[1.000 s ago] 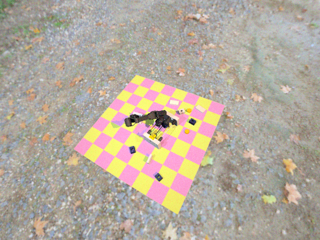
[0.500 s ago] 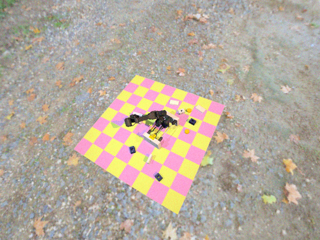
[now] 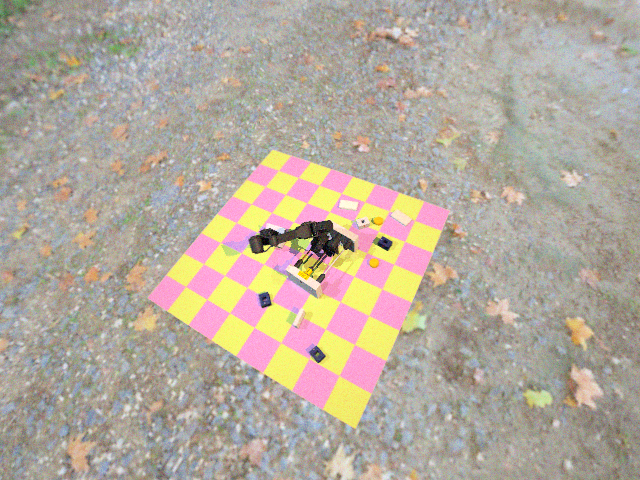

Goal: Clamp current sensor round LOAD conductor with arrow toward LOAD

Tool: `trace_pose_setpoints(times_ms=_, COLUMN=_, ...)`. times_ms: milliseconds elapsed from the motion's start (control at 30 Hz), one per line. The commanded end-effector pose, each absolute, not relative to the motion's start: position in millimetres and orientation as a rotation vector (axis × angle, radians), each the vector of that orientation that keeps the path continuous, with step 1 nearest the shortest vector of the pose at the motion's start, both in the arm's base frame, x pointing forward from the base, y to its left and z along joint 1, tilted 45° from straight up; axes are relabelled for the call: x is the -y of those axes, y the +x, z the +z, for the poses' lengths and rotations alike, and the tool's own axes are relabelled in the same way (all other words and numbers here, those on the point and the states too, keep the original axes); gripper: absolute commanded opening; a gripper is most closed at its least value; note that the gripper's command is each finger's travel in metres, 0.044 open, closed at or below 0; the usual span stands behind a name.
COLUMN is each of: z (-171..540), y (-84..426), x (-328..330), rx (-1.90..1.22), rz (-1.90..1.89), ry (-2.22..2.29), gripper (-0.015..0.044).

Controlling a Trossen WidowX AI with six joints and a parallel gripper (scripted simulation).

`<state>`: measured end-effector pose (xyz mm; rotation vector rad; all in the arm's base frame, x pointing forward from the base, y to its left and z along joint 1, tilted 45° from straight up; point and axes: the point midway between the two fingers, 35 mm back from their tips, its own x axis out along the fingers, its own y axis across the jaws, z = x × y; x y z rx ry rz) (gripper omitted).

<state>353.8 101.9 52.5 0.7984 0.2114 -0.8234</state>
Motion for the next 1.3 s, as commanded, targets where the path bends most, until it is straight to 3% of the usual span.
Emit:
trace_pose_setpoints(times_ms=0, z=55.4, y=355.2, x=-104.8, rx=-0.204, rz=-0.814, ry=0.809, gripper=0.0000)
trace_pose_setpoints(times_ms=1267, z=60.2, y=354.4, x=-113.7, rx=-0.348, rz=-1.092, ry=0.814, gripper=0.0000)
